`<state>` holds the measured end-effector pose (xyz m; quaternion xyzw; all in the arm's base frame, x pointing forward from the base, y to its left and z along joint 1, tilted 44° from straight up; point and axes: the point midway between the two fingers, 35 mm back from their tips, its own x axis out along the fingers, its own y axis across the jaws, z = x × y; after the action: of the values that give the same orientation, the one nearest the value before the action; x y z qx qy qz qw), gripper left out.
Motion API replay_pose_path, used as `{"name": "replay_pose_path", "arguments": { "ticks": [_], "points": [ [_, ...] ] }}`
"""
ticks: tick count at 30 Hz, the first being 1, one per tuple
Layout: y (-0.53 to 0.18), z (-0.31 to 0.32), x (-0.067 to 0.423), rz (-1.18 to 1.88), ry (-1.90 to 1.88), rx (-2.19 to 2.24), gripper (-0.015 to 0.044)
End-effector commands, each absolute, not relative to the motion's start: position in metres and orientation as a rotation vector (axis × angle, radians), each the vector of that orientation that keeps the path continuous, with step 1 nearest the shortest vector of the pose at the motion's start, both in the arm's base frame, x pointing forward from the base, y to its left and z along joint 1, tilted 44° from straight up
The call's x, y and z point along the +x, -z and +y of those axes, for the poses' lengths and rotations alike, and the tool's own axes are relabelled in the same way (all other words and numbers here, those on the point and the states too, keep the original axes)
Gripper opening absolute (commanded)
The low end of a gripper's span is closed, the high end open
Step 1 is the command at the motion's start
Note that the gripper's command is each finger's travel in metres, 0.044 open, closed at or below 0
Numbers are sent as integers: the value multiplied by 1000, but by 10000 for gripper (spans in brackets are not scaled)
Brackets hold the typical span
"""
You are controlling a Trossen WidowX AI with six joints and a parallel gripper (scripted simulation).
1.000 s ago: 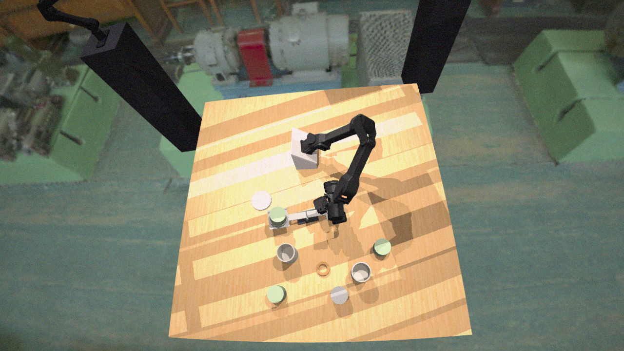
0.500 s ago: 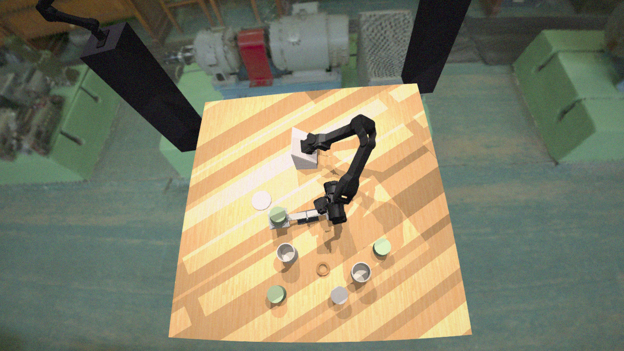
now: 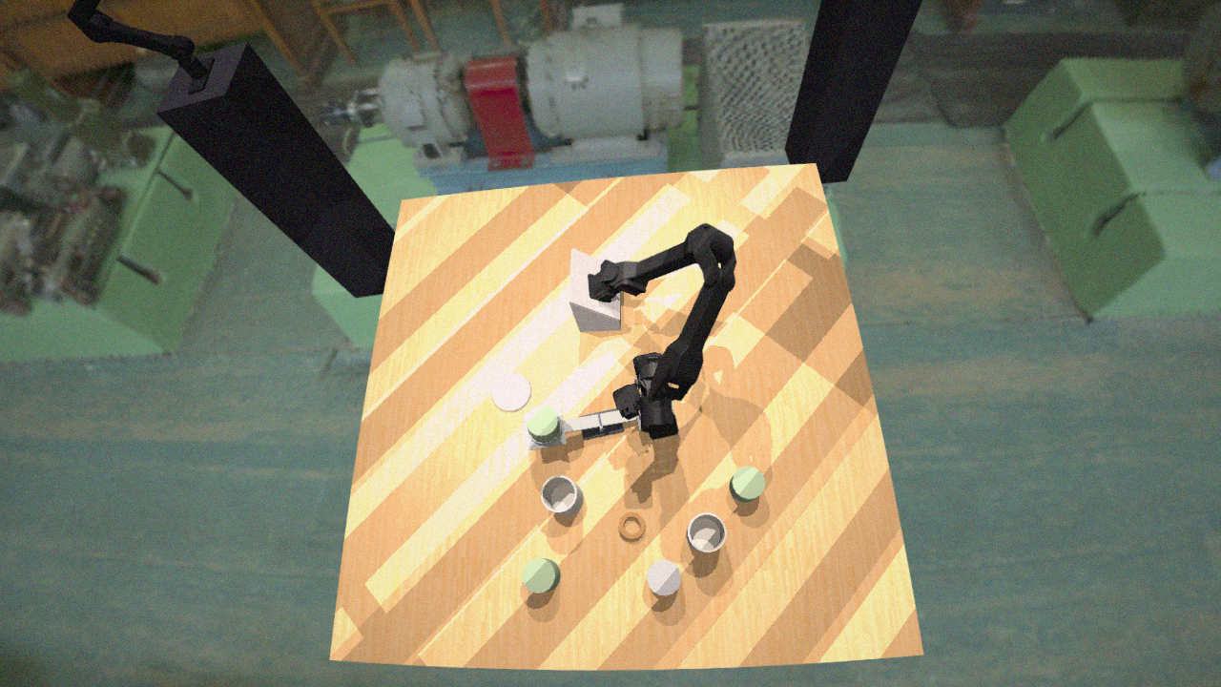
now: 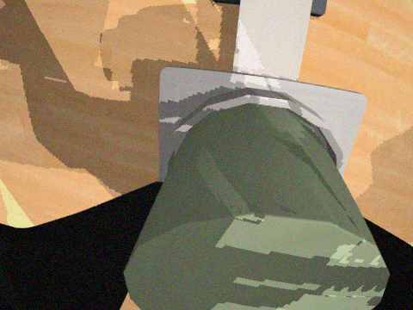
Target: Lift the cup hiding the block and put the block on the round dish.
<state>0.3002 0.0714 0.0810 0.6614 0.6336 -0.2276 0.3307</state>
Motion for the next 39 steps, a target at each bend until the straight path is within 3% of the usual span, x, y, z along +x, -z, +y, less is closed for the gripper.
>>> {"name": "replay_pose_path", "arguments": {
  "ticks": [1, 39],
  "points": [
    [-86, 65, 302, 1649, 591, 1729, 0],
    [-118, 31, 302, 1645, 599, 1723, 0]
  ]
}}
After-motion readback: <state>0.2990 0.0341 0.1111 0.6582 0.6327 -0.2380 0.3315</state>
